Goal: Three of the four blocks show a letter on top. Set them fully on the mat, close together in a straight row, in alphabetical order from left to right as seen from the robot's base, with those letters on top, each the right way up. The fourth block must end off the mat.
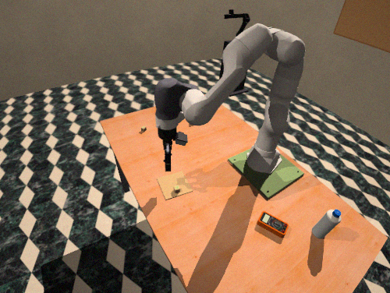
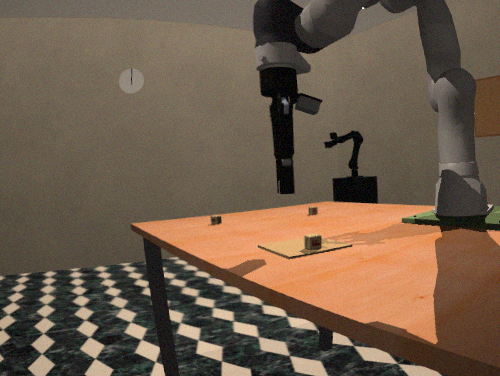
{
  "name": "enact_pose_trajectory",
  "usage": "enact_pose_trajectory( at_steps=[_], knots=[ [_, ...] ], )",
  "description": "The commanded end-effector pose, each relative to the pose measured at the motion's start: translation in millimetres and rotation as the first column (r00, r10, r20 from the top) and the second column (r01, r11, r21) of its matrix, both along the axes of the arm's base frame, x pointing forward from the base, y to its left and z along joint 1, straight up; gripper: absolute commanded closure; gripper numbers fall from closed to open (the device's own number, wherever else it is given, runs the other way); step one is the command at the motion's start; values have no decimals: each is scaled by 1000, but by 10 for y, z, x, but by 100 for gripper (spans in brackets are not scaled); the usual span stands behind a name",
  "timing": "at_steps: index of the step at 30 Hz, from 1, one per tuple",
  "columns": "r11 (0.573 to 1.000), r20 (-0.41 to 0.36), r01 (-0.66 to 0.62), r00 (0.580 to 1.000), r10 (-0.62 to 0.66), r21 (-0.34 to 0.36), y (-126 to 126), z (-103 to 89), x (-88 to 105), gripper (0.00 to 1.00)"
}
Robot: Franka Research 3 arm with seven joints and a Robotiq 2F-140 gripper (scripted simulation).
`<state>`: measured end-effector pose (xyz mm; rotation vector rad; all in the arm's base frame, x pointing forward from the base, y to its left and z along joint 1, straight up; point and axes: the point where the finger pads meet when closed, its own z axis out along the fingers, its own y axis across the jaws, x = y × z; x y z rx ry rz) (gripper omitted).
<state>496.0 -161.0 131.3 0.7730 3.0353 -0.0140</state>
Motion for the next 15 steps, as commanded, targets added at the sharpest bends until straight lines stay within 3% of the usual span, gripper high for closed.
enact_pose_trajectory(
  at_steps=[1, 15],
  knots=[
    [990, 6, -139, 990, 139, 9, 3, 6, -10, 78],
    [951, 6, -309, 951, 309, 7, -9, 11, -35, 78]
  ],
)
